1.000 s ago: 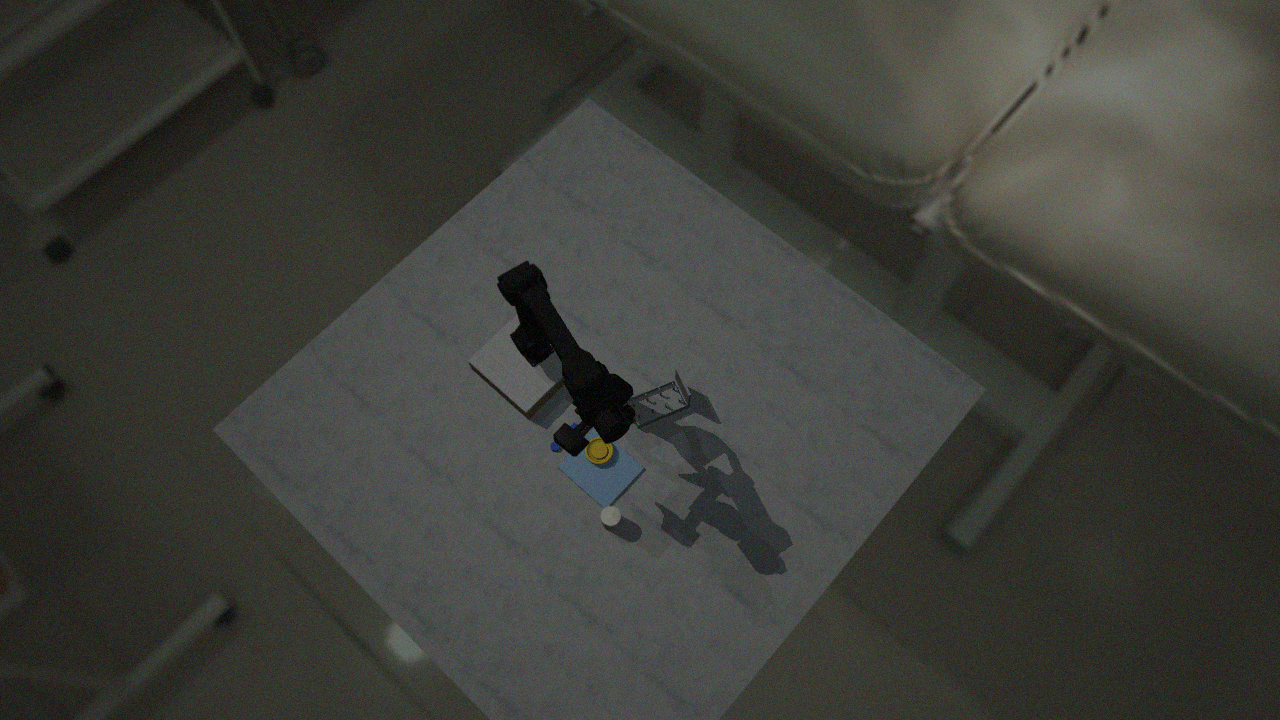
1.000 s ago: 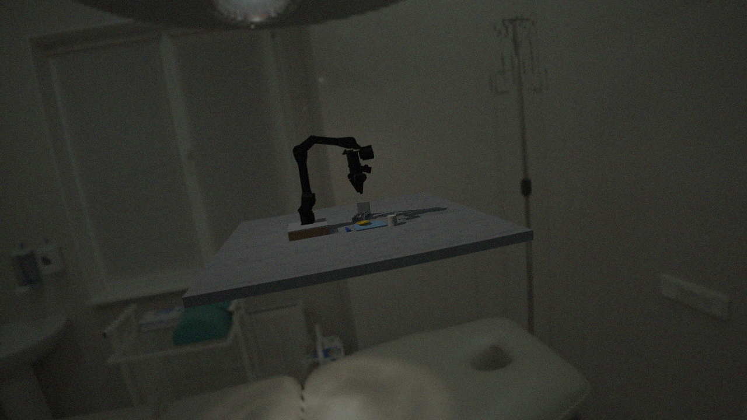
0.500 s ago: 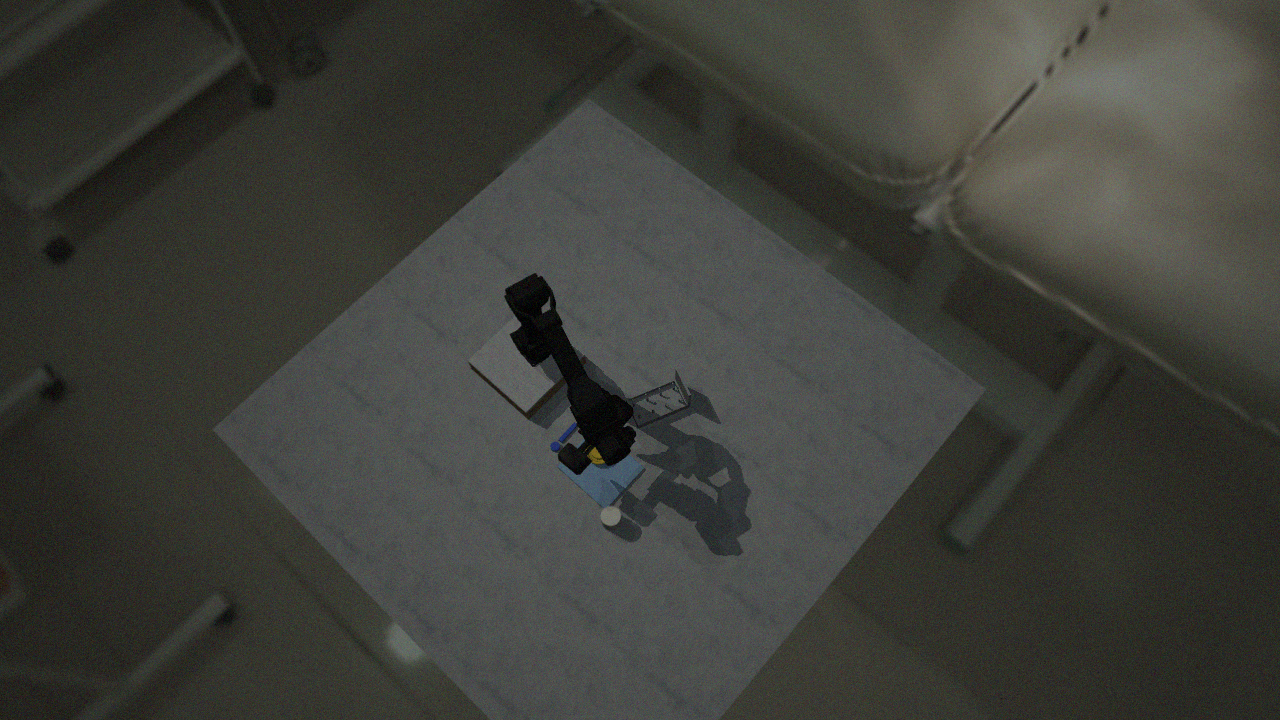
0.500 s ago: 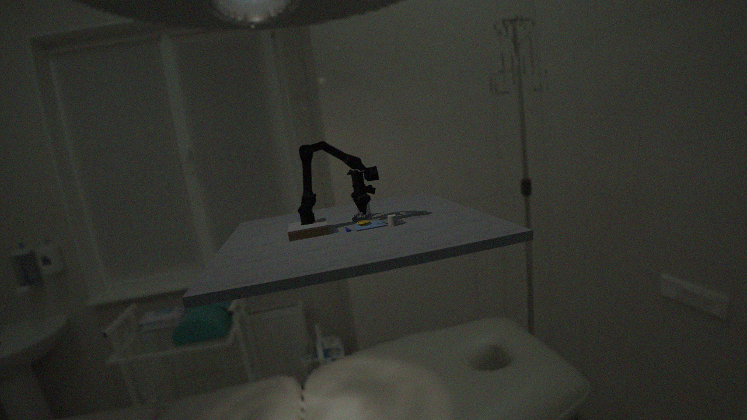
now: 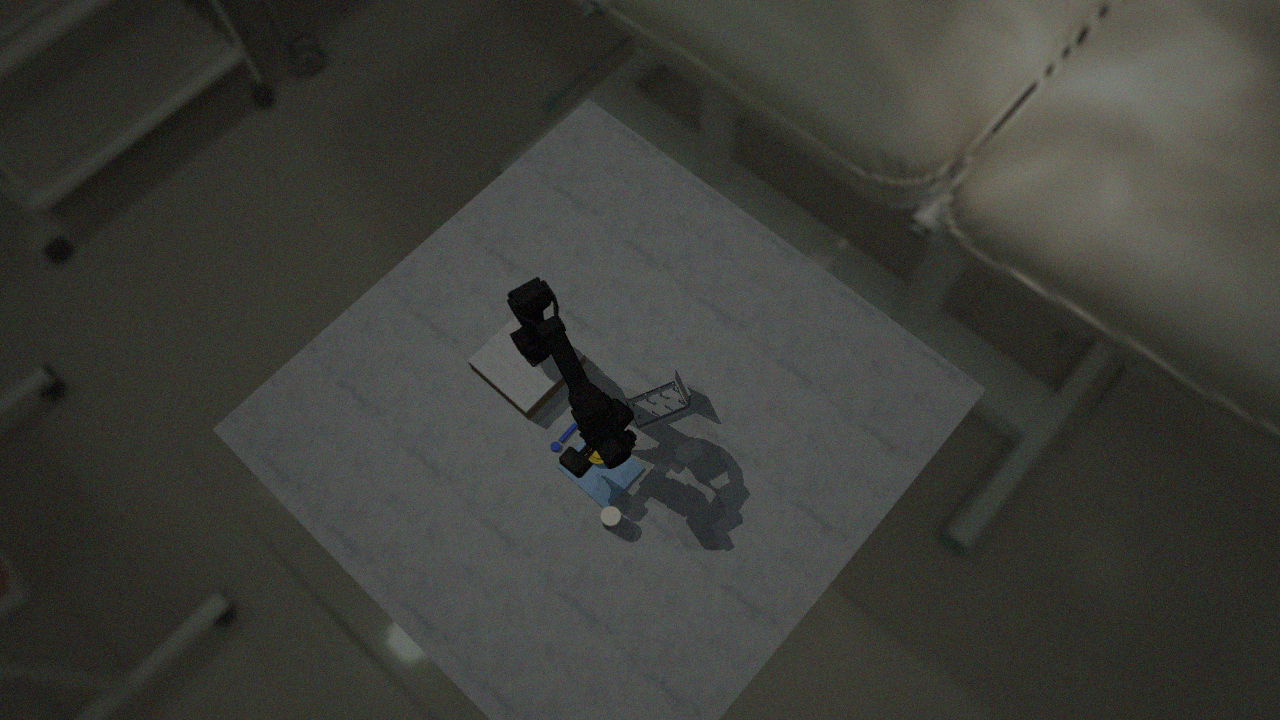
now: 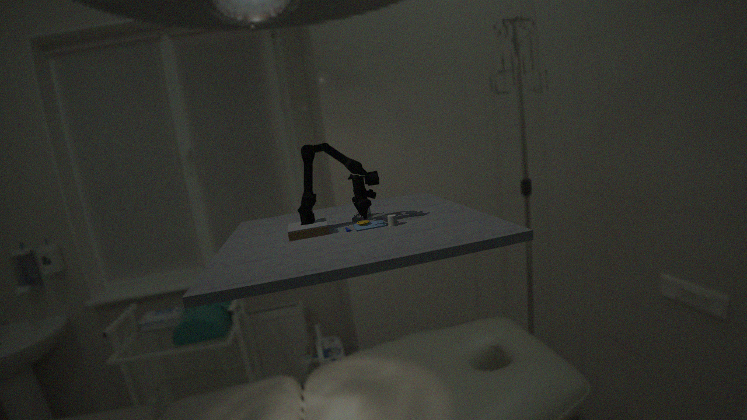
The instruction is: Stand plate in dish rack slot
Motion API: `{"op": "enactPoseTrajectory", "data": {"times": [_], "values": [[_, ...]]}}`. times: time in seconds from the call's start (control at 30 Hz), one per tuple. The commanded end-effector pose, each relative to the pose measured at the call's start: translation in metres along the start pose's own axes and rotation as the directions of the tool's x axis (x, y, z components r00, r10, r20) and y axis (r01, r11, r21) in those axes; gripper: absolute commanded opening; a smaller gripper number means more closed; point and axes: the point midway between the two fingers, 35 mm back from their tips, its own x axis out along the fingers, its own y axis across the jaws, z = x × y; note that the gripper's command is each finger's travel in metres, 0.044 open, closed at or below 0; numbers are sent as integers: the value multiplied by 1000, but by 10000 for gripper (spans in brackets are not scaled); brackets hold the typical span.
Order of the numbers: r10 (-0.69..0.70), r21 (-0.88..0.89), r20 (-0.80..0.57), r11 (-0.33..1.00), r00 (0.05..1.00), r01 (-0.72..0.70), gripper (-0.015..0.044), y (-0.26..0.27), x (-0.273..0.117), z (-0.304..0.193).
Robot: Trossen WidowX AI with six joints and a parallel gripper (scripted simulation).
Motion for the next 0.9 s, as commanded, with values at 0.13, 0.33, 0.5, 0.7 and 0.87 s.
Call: {"op": "enactPoseTrajectory", "data": {"times": [0.13,0.33,0.5,0.7,0.87], "values": [[3,1,-15,1000,1000,-3,400,1,16,-4],[3,1,-15,1000,1000,-3,400,2,26,-5],[3,1,-15,1000,1000,-3,400,3,33,-6],[3,1,-15,1000,1000,-3,380,3,36,-6],[3,1,-15,1000,1000,-3,363,3,36,-6]]}}
